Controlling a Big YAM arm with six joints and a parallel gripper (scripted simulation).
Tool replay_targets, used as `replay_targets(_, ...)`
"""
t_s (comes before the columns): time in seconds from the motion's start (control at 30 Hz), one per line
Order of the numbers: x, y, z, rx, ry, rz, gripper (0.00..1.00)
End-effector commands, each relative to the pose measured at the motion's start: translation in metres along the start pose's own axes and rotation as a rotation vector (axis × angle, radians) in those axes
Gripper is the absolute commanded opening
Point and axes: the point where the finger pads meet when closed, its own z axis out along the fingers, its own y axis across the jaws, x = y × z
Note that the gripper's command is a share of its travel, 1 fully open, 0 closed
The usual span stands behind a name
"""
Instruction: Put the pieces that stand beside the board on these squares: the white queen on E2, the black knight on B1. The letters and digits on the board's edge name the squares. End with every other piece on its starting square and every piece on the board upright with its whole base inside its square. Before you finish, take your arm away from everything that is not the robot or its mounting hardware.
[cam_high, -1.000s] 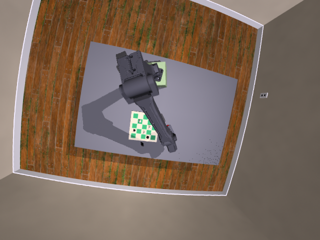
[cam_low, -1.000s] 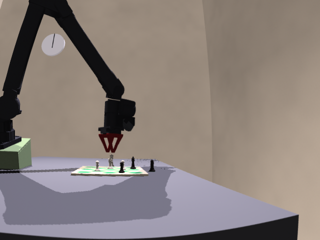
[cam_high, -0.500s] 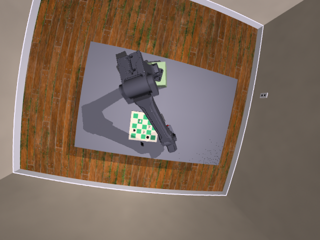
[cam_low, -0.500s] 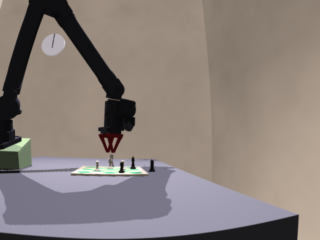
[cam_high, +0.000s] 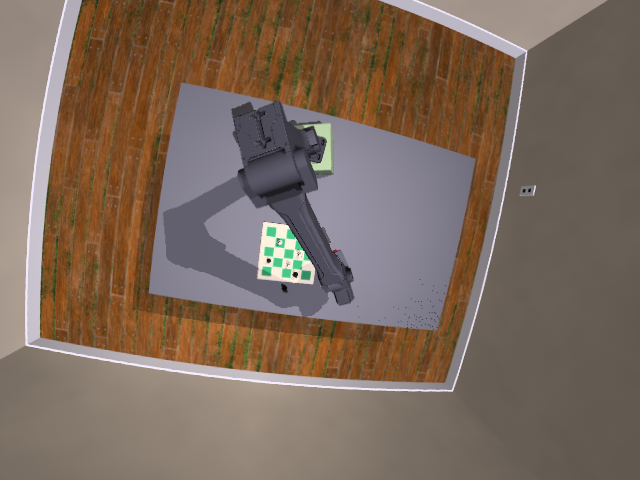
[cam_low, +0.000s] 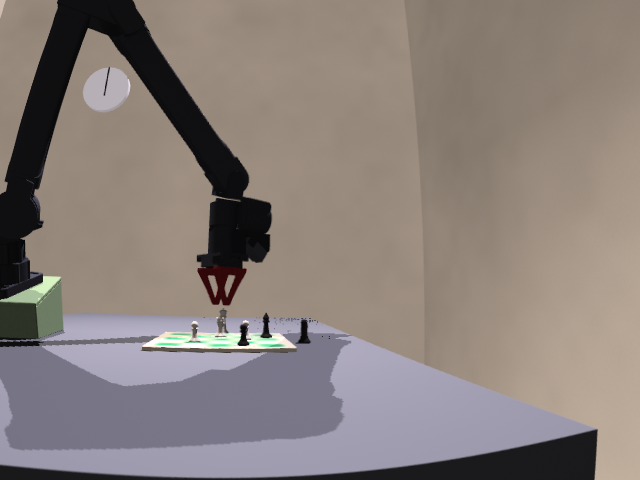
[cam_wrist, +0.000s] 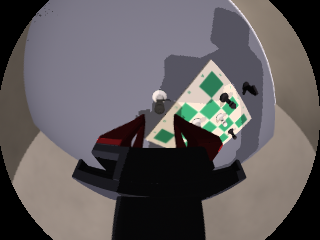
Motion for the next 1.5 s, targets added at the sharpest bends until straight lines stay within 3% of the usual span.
replay_targets(0.0, -0.0279, -0.0158, -0.0254, 0.016, -0.09, 0.023, 0.41)
replay_targets(1.47, -0.0312, -0.0156, -0.0224, 0.015, -0.085, 0.021, 0.41)
